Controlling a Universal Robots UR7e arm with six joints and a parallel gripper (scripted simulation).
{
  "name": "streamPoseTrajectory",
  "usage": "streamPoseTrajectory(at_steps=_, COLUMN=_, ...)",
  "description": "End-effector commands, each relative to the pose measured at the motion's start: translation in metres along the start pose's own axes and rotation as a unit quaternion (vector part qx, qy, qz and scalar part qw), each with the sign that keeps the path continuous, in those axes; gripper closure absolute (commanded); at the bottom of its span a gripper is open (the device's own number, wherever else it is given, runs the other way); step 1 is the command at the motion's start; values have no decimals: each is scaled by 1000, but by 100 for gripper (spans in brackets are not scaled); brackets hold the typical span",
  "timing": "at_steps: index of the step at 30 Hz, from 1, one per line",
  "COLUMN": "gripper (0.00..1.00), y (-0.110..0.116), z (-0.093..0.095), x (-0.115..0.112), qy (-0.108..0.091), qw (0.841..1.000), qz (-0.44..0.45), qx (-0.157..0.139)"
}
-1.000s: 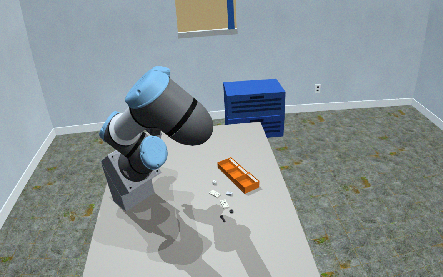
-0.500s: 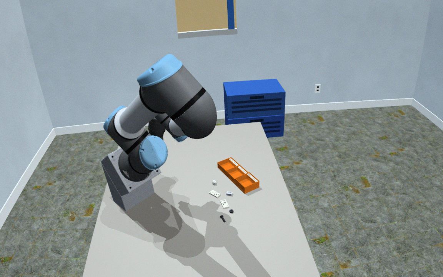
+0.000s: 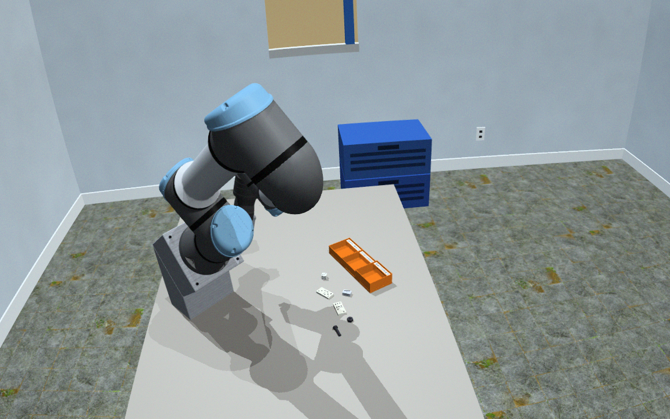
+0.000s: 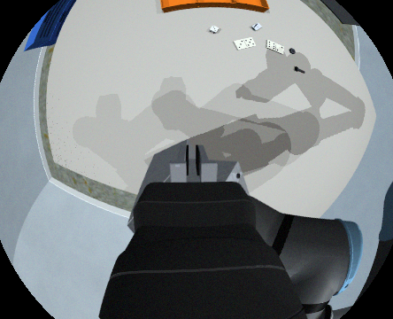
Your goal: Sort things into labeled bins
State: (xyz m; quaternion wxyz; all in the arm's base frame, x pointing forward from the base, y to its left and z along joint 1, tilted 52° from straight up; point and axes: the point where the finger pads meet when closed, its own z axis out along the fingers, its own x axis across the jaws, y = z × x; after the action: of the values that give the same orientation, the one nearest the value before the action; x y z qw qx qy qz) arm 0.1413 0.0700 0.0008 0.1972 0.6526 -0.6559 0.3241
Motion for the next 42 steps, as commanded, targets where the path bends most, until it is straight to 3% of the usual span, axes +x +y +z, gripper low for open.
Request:
streamPoseTrajectory(at_steps=1, gripper=69, y=-15, z=-6, x=3, qy=-8, qw=997, qz=78, qx=5)
streamPoseTrajectory(at_steps=11, gripper=69, y=-32, z=-11, x=9, qy=-19, qw=984, qz=179, qx=9)
streamPoseTrajectory(at_steps=26, gripper=69, y=-60, z=-19, x=22, qy=-41, qw=925, qz=377, qx=13)
streamPoseTrajectory(at_steps=28, gripper=69, y=-60, z=-19, x=22, qy=-41, qw=925, qz=377, qx=13)
streamPoseTrajectory(at_steps=29, gripper=69, y=-67, z=-21, x=27, qy=-45, qw=911, qz=410, qx=13)
streamPoseTrajectory(at_steps=42, gripper=69, y=-83, z=-26, x=38, qy=-59, qw=834, qz=549, qx=14)
